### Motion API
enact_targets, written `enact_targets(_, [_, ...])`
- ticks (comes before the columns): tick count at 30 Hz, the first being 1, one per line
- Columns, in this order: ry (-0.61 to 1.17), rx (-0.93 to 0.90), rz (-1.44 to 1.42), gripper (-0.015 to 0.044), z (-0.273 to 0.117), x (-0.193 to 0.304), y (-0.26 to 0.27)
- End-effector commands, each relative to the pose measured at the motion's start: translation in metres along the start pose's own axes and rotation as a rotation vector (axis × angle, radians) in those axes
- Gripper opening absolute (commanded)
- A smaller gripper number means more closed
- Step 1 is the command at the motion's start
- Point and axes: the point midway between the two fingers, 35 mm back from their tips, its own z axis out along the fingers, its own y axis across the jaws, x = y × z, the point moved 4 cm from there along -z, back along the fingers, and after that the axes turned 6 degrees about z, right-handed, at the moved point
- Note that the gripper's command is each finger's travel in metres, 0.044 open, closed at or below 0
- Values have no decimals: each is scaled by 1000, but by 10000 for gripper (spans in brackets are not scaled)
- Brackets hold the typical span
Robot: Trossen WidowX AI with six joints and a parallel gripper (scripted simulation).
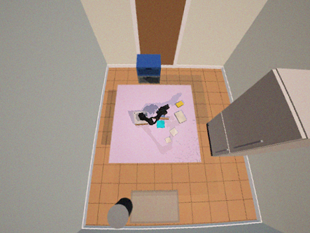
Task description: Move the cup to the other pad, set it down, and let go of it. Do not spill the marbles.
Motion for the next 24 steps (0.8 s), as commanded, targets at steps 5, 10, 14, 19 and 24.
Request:
enact_targets(5, [-150, 238, 43, 148, 35, 30, -25])
enact_targets(10, [-150, 238, 43, 148, 35, 30, -25])
enact_targets(14, [-150, 238, 43, 148, 38, 29, -25])
enact_targets(19, [-149, 238, 43, 148, 45, 28, -27])
enact_targets(24, [-149, 237, 43, 148, 53, 27, -29])
